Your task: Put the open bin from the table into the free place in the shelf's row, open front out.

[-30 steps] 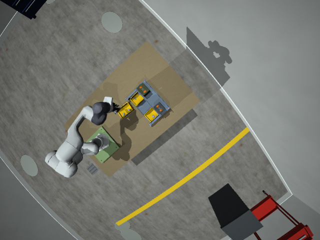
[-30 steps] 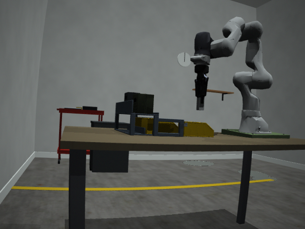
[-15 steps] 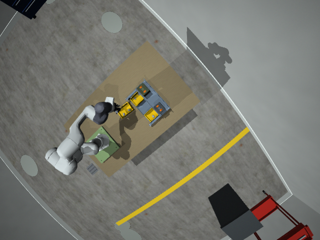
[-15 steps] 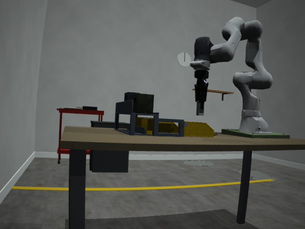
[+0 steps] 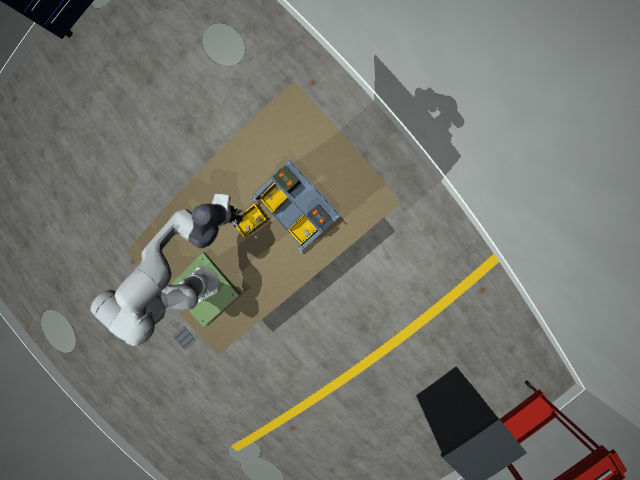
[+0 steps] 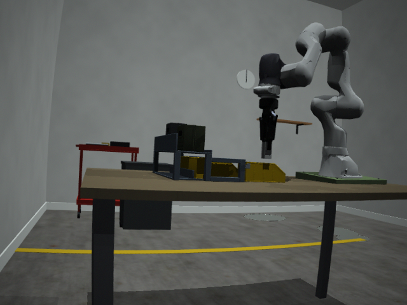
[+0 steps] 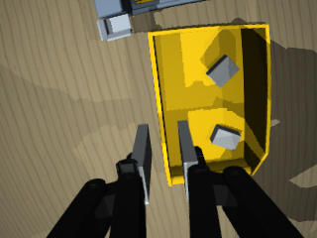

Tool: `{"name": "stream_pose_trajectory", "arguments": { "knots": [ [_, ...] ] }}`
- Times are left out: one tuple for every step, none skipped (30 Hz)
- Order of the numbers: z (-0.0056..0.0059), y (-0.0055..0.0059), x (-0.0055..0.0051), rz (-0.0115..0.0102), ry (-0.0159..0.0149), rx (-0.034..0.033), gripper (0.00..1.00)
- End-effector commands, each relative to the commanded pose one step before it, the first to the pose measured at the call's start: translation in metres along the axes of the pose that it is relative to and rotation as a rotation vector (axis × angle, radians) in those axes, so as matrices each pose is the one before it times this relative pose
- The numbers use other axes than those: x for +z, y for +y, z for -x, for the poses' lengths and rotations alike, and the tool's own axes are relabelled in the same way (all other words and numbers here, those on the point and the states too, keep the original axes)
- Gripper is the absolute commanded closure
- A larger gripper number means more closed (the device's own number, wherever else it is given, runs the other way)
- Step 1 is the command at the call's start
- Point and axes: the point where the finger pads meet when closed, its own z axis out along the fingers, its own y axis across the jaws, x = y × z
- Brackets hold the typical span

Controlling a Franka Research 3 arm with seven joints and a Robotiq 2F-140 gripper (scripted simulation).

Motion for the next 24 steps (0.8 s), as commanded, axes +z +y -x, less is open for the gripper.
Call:
{"name": "stream_pose_trajectory", "arguments": {
  "knots": [
    [-0.00236, -0.00155, 0.00256, -0.00734, 0.00716, -0.00995, 0.85],
    [0.00000, 0.00000, 0.00053, 0.00000, 0.00000, 0.00000, 0.85],
    [0.00000, 0.00000, 0.00044, 0.00000, 0.00000, 0.00000, 0.85],
    [0.00000, 0.00000, 0.00036, 0.00000, 0.00000, 0.00000, 0.85],
    [0.00000, 0.00000, 0.00028, 0.00000, 0.00000, 0.00000, 0.85],
    [0.00000, 0.00000, 0.00021, 0.00000, 0.00000, 0.00000, 0.85],
    [0.00000, 0.00000, 0.00014, 0.00000, 0.00000, 0.00000, 0.85],
    [0.00000, 0.00000, 0.00000, 0.00000, 0.00000, 0.00000, 0.85],
    [0.00000, 0.00000, 0.00000, 0.00000, 0.00000, 0.00000, 0.85],
    [0.00000, 0.00000, 0.00009, 0.00000, 0.00000, 0.00000, 0.85],
    [0.00000, 0.00000, 0.00005, 0.00000, 0.00000, 0.00000, 0.85],
    [0.00000, 0.00000, 0.00002, 0.00000, 0.00000, 0.00000, 0.85],
    [0.00000, 0.00000, 0.00000, 0.00000, 0.00000, 0.00000, 0.85],
    [0.00000, 0.00000, 0.00000, 0.00000, 0.00000, 0.00000, 0.85],
    [0.00000, 0.00000, 0.00000, 0.00000, 0.00000, 0.00000, 0.85],
    [0.00000, 0.00000, 0.00000, 0.00000, 0.00000, 0.00000, 0.85],
    [0.00000, 0.00000, 0.00000, 0.00000, 0.00000, 0.00000, 0.85],
    [0.00000, 0.00000, 0.00000, 0.00000, 0.00000, 0.00000, 0.85],
    [0.00000, 0.00000, 0.00000, 0.00000, 0.00000, 0.00000, 0.85],
    [0.00000, 0.00000, 0.00000, 0.00000, 0.00000, 0.00000, 0.85],
    [0.00000, 0.00000, 0.00000, 0.00000, 0.00000, 0.00000, 0.85],
    [0.00000, 0.00000, 0.00000, 0.00000, 0.00000, 0.00000, 0.85],
    [0.00000, 0.00000, 0.00000, 0.00000, 0.00000, 0.00000, 0.85],
    [0.00000, 0.00000, 0.00000, 0.00000, 0.00000, 0.00000, 0.85]
  ]
}}
